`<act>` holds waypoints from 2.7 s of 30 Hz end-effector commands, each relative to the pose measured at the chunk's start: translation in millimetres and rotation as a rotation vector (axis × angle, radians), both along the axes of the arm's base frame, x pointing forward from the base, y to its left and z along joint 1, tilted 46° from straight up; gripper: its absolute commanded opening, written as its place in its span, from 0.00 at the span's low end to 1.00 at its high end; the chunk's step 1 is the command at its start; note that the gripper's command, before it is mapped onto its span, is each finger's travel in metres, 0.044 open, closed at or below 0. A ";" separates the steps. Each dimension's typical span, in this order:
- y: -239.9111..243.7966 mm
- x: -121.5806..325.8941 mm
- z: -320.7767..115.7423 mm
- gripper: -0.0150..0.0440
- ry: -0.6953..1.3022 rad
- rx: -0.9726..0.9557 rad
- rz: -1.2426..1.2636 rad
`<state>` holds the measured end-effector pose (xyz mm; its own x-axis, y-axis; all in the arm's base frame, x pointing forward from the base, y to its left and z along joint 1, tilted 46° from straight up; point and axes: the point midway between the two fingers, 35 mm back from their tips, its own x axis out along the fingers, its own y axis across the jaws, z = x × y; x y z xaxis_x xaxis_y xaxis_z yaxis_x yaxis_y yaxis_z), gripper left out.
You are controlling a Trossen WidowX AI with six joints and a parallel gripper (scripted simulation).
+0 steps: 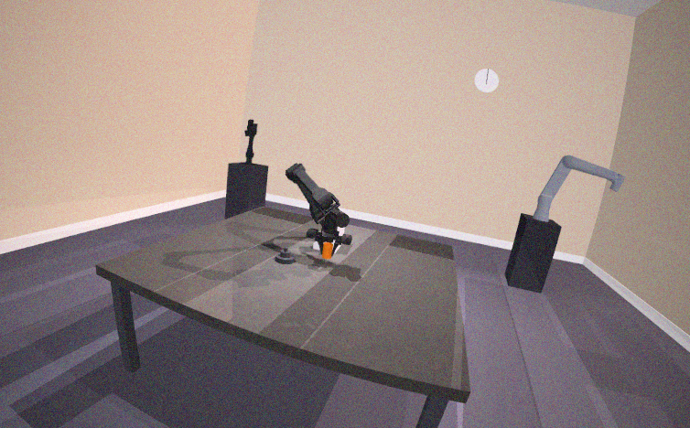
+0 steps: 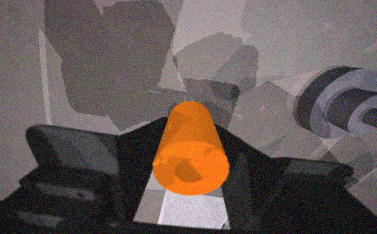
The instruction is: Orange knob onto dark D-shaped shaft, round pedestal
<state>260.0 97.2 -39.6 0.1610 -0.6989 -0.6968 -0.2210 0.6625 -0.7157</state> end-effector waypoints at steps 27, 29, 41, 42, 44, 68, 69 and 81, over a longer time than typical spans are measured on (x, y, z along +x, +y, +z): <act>59.3 -2.9 80.0 0.25 -0.006 0.019 0.002; 55.5 0.9 82.6 0.25 -0.005 0.021 0.003; 30.6 21.9 98.8 0.25 -0.004 0.030 0.007; 28.4 23.5 100.2 0.25 -0.004 0.031 0.007; 23.9 26.6 102.9 0.25 -0.004 0.031 0.007; -36.1 56.1 137.9 0.25 -0.011 0.019 0.006; -38.8 57.0 139.4 0.25 -0.011 0.018 0.005; -70.2 64.6 156.9 0.25 -0.015 -0.001 -0.001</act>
